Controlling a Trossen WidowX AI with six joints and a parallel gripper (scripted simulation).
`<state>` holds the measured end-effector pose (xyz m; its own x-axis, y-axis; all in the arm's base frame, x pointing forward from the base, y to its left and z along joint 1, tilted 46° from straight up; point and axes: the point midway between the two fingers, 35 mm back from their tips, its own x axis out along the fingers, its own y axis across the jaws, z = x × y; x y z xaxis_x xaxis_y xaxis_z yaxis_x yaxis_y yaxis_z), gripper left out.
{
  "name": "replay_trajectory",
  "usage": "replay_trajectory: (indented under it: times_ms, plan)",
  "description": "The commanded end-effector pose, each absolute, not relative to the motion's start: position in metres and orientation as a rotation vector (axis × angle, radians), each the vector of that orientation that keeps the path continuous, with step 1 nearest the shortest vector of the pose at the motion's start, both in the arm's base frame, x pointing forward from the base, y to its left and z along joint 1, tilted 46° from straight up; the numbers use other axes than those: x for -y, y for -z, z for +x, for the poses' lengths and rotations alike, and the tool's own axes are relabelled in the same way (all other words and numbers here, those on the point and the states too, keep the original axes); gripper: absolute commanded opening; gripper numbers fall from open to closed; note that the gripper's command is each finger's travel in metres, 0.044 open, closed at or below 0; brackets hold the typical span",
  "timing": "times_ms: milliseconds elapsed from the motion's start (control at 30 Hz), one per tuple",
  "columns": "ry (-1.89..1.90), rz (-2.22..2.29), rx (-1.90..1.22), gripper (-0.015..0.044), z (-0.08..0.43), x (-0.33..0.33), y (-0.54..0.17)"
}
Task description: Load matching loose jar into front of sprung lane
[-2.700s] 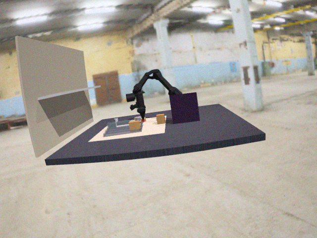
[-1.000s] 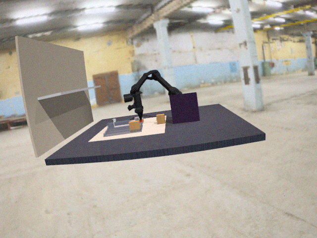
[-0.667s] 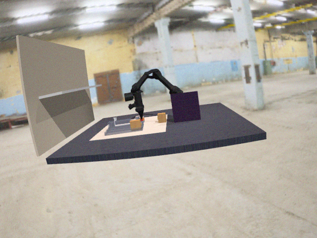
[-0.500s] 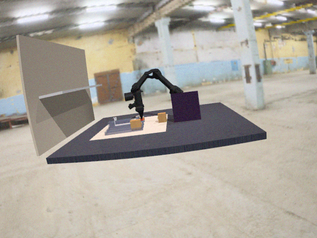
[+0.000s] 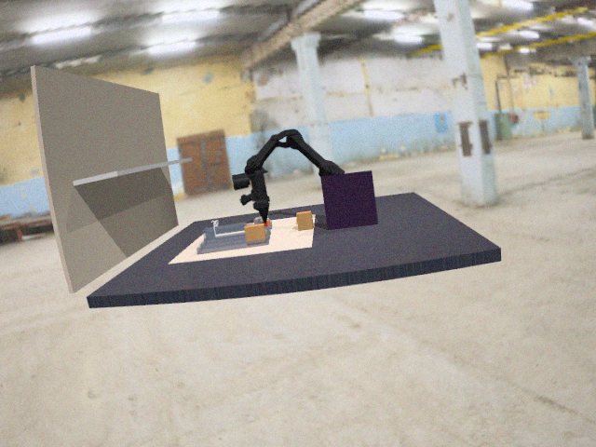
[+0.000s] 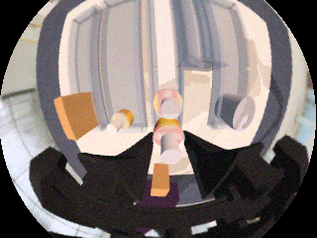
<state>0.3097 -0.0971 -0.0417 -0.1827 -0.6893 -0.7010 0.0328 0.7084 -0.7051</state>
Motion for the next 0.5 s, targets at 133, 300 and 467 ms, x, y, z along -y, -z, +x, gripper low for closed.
replay_trajectory:
  times_ms: [133, 300, 467]
  plan:
    - [0.711, -0.538, -1.610, 0.0000, 0.3223, 0.0979, 0.0376]
    - [0.711, -0.538, -1.610, 0.0000, 0.3241, 0.0979, 0.0372]
    - [0.711, -0.538, -1.610, 0.0000, 0.3258, 0.0985, 0.0375]
